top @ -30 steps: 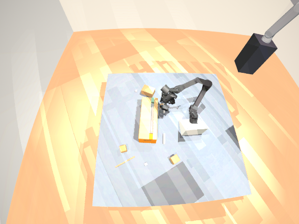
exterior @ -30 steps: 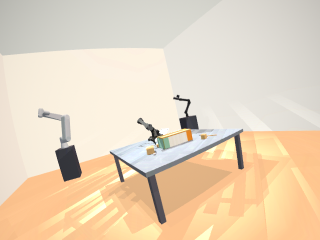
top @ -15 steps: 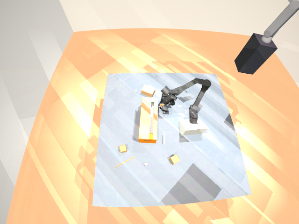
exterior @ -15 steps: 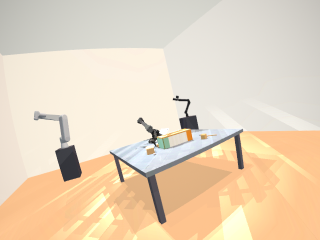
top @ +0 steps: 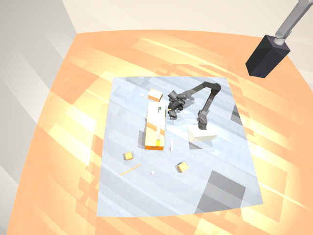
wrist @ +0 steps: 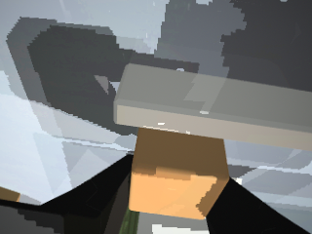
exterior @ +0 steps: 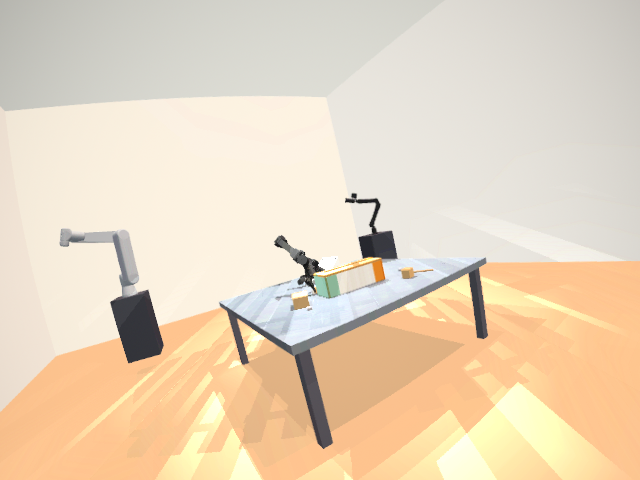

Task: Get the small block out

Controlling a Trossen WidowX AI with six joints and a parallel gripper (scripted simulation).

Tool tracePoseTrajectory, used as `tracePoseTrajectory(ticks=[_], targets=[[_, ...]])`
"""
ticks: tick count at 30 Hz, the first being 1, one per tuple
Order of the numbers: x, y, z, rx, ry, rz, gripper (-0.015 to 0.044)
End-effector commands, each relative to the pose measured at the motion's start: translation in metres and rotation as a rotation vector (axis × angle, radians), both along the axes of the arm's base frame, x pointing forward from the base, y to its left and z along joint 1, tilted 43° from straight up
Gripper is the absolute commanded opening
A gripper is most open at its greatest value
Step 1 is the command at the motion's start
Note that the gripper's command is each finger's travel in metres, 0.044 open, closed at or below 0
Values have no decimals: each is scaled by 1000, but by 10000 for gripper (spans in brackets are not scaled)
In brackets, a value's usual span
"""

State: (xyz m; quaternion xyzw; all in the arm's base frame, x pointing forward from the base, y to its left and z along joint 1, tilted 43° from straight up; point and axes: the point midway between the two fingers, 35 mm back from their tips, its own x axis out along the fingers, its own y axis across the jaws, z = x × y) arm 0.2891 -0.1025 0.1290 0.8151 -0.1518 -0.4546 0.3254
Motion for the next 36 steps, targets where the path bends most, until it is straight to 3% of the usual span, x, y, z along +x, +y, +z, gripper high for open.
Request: tracePoseTrajectory(ticks=[1, 12, 36], targets=[[-1, 11, 16, -1, -16, -4, 0], [-9, 33, 42, -17, -5, 11, 0], [-20, 58, 34, -534, 597, 645, 0]])
